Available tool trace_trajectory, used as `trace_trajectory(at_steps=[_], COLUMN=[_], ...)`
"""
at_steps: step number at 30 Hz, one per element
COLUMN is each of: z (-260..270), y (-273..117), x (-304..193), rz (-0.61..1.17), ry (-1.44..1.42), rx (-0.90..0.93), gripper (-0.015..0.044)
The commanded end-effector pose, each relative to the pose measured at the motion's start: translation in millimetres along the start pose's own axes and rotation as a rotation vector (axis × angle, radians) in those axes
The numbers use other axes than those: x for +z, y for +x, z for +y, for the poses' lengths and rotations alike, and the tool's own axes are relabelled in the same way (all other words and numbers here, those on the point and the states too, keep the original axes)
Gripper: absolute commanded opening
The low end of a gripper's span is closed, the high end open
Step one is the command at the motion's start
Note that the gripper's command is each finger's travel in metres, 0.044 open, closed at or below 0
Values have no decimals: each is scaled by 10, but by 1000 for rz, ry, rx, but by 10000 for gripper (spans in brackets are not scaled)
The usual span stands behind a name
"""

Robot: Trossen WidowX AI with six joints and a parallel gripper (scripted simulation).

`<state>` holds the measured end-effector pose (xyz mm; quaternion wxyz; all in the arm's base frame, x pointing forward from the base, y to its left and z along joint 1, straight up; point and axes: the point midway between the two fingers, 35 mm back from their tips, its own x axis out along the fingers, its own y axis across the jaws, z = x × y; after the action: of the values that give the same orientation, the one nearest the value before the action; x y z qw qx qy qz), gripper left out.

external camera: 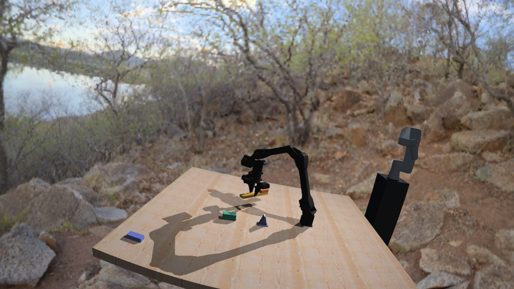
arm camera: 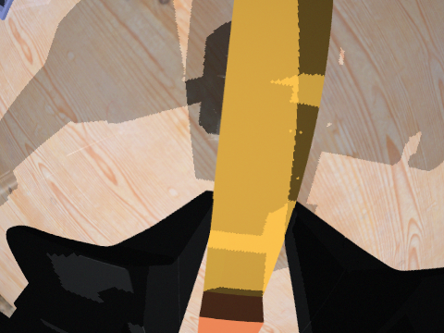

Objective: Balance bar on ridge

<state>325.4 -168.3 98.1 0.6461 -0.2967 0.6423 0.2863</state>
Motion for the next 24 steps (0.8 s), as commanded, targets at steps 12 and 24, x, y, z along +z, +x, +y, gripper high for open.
trace_trajectory(at_steps=[12, 24], z=[11, 102], y=[-397, -559], x=[0, 118], rz=[-7, -9], ry=[-3, 23], rx=[-12, -11], gripper=[0, 0])
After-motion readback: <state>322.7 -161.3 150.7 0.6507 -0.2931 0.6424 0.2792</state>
